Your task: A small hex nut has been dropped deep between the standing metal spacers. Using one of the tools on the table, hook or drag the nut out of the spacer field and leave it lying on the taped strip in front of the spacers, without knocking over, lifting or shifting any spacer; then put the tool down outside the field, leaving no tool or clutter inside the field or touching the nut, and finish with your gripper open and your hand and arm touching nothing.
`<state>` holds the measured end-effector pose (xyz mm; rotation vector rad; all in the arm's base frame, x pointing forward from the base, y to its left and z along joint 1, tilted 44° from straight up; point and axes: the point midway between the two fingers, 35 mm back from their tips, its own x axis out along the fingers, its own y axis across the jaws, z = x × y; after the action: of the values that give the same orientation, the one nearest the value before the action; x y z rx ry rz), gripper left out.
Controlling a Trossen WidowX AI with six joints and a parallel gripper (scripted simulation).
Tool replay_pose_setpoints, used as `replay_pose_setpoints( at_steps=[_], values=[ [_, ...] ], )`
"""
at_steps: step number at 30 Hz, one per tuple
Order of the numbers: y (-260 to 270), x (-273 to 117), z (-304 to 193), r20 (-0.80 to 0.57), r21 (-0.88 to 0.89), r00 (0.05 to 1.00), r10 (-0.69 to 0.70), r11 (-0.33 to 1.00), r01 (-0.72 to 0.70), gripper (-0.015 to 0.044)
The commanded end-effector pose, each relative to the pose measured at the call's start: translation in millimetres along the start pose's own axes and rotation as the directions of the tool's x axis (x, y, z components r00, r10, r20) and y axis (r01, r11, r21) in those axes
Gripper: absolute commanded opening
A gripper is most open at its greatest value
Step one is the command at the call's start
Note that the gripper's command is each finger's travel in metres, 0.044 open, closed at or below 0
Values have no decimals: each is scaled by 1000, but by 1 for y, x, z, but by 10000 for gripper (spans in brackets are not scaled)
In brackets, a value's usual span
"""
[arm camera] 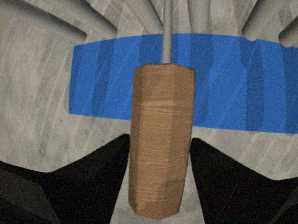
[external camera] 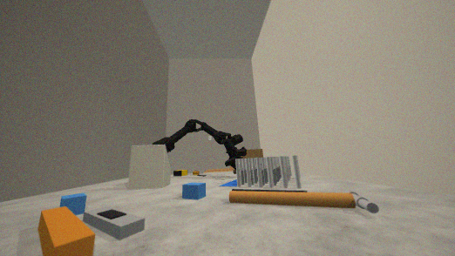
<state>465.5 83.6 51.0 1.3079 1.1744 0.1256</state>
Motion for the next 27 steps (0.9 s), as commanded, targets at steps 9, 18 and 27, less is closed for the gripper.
replay_pose_setpoints(
  at_steps=[9, 18, 27],
  values=[
    [1, 1, 9, 1, -8, 1000, 5, 1000, -5, 0],
    [-1, 8, 7, 2, -7, 1000, 5, 1000, -5, 0],
    [-7, 16, 5, 5, 2, 1000, 2, 1000, -2, 0]
  ],
)
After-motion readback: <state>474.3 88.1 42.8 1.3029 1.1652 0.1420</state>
